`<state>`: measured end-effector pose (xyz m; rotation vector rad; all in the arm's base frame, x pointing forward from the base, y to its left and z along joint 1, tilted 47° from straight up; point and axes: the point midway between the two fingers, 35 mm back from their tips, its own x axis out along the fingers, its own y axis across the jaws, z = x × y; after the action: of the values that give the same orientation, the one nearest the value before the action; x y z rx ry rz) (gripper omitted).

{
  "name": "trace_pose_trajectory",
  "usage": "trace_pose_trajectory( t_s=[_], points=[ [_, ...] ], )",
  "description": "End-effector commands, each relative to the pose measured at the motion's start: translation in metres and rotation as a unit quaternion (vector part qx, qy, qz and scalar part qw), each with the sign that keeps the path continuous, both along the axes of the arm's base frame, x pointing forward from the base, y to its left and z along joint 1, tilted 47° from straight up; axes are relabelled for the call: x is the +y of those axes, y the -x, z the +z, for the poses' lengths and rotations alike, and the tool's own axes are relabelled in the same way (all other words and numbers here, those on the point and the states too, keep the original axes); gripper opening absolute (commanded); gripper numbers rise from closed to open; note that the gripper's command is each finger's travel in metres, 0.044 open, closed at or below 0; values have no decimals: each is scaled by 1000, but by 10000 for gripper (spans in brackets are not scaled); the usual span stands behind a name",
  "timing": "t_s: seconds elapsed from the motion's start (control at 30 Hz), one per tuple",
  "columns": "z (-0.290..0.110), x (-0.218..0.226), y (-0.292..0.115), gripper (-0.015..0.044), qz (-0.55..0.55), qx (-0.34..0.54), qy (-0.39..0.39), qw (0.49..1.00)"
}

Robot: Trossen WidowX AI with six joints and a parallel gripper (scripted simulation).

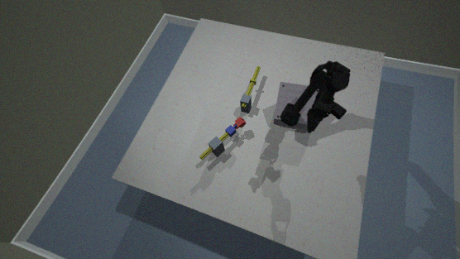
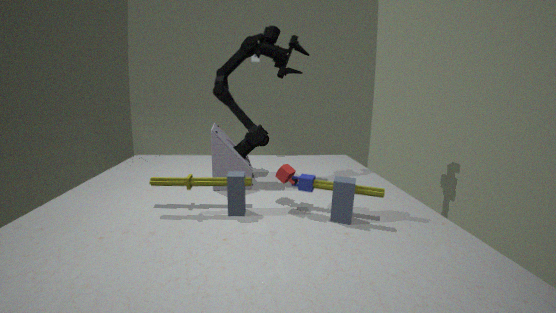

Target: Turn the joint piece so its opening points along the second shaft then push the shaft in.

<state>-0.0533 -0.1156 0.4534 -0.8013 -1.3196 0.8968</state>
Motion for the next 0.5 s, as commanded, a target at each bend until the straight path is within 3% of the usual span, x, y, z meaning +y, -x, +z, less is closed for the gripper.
trace_pose_trajectory(
  t_s=[0.0,0.47],
  points=[
    [0,0,0,426,0,0,0,1000],
    [-2,75,-14,440,-87,64,101,989]
  ],
)
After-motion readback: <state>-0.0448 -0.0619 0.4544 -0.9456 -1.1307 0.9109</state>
